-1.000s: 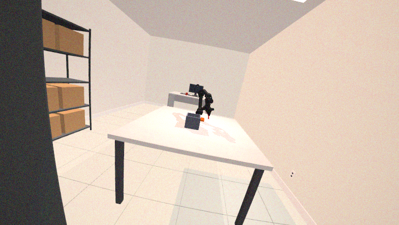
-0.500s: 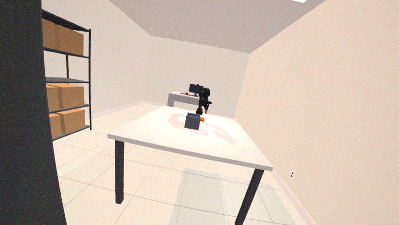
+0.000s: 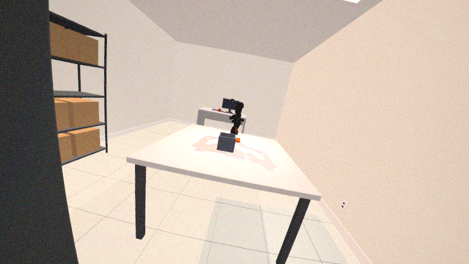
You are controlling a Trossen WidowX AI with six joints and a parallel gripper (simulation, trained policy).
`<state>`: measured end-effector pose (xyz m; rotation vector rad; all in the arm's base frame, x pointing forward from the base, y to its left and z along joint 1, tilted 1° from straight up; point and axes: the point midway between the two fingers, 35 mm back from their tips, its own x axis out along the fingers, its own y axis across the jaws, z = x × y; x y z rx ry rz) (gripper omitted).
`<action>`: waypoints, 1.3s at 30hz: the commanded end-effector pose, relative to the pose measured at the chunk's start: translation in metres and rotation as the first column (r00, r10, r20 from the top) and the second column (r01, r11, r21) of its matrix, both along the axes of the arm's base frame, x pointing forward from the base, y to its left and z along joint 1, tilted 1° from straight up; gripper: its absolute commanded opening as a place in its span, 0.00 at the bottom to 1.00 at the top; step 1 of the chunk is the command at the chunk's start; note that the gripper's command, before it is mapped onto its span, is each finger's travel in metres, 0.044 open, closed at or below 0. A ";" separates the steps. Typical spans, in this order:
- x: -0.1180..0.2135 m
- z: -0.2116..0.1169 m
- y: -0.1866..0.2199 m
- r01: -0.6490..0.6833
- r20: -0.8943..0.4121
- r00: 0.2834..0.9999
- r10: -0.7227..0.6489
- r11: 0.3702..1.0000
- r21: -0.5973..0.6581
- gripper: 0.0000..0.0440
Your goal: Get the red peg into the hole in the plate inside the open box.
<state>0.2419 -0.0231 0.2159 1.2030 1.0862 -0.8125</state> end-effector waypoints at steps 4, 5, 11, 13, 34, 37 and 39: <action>0.007 -0.006 -0.023 0.023 -0.035 0.999 -0.023 1.000 -0.019 0.00; 0.008 -0.007 -0.026 0.025 -0.038 0.999 -0.026 0.999 -0.019 0.00; 0.015 -0.014 -0.042 0.036 -0.056 0.998 -0.037 0.999 -0.019 0.00; 0.017 -0.016 -0.047 0.039 -0.062 0.997 -0.040 0.999 -0.017 0.00; 0.041 -0.068 -0.081 0.010 -0.110 0.994 -0.009 1.000 0.015 0.00; 0.045 -0.076 -0.082 -0.002 -0.110 0.994 0.004 1.000 0.025 0.00; 0.047 -0.080 -0.082 -0.010 -0.110 0.994 0.013 0.999 0.032 0.00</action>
